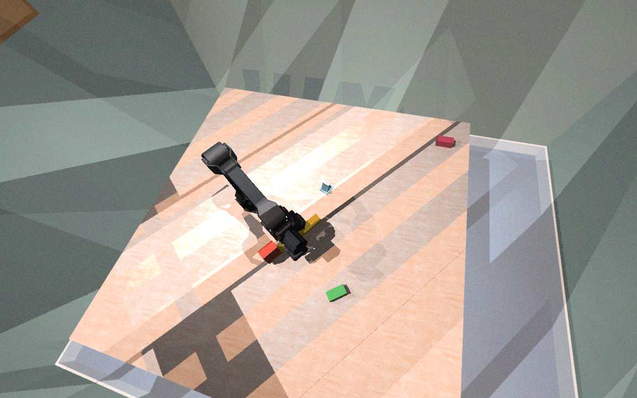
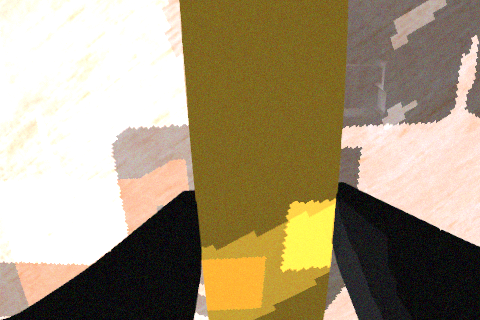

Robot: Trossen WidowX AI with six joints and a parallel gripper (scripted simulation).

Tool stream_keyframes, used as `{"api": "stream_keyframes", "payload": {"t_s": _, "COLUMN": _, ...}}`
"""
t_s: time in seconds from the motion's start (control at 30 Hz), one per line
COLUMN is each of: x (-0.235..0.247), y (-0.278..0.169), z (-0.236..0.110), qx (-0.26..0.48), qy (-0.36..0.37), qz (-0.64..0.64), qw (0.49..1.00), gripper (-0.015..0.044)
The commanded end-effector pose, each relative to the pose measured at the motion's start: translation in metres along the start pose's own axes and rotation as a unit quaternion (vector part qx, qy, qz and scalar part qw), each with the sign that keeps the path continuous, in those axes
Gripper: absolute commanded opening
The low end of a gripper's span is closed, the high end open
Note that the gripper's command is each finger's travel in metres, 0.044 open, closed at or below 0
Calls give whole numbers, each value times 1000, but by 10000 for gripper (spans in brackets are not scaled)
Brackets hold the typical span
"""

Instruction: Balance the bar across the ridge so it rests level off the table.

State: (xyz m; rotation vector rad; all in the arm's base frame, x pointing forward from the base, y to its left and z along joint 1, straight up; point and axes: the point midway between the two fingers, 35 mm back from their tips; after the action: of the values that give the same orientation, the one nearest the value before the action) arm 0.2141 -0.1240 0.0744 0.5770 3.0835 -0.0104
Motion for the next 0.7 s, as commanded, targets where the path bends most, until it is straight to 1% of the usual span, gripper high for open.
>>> {"api": "stream_keyframes", "payload": {"t_s": 0.0, "x": -3, "y": 0, "z": -17, "qx": 1, "qy": -11, "qz": 1, "qw": 1000, "gripper": 0}}
{"api": "stream_keyframes", "payload": {"t_s": 0.67, "x": 3, "y": 1, "z": -66, "qx": -1, "qy": -9, "qz": 2, "qw": 1000, "gripper": 0}}
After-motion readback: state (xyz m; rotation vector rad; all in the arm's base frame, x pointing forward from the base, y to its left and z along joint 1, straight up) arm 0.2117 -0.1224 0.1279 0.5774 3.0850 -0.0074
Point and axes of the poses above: the point midway between the two fingers, 35 mm back from their tips, its own z axis out along the fingers, its own x axis across the jaws, y = z × x, and after that the axes turned 12 degrees about -z, right-handed
